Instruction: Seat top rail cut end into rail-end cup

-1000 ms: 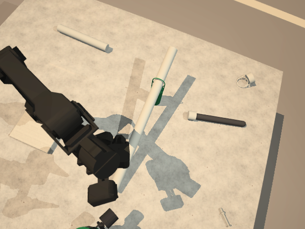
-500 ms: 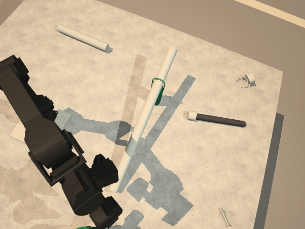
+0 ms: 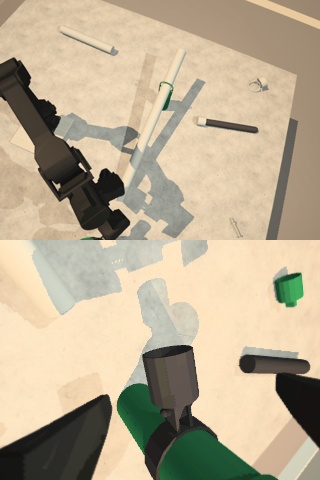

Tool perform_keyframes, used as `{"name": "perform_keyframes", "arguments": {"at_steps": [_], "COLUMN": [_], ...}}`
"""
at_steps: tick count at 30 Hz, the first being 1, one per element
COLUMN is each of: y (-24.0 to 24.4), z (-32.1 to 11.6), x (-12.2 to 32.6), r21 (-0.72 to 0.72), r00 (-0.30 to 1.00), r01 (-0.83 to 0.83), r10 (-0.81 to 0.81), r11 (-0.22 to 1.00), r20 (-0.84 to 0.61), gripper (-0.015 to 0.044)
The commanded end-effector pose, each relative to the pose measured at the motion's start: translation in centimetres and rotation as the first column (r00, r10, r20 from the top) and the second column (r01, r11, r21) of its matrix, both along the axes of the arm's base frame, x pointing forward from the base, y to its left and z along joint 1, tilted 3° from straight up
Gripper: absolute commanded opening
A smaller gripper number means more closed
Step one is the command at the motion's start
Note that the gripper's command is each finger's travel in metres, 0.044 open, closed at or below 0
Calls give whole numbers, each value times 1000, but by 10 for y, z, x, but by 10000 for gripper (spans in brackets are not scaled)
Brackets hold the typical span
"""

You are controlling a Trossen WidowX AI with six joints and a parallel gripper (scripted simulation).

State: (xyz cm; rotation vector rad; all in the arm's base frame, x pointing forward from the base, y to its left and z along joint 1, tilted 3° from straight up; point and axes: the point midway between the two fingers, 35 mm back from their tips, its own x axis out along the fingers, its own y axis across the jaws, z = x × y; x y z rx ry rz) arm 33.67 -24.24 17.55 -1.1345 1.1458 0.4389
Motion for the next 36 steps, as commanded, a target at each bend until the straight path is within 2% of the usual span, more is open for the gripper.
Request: {"name": "perform_keyframes", "arguments": {"at_steps": [1,36], "y": [2,-12], "z": [-19,-63], "x": [-2,20], "r21": [0,-1], "r00": [1000,1000], "r01": [-9,-9], "r10": [9,9], "r11": [1000,1000], "r20": [0,2], "gripper": [440,440]}}
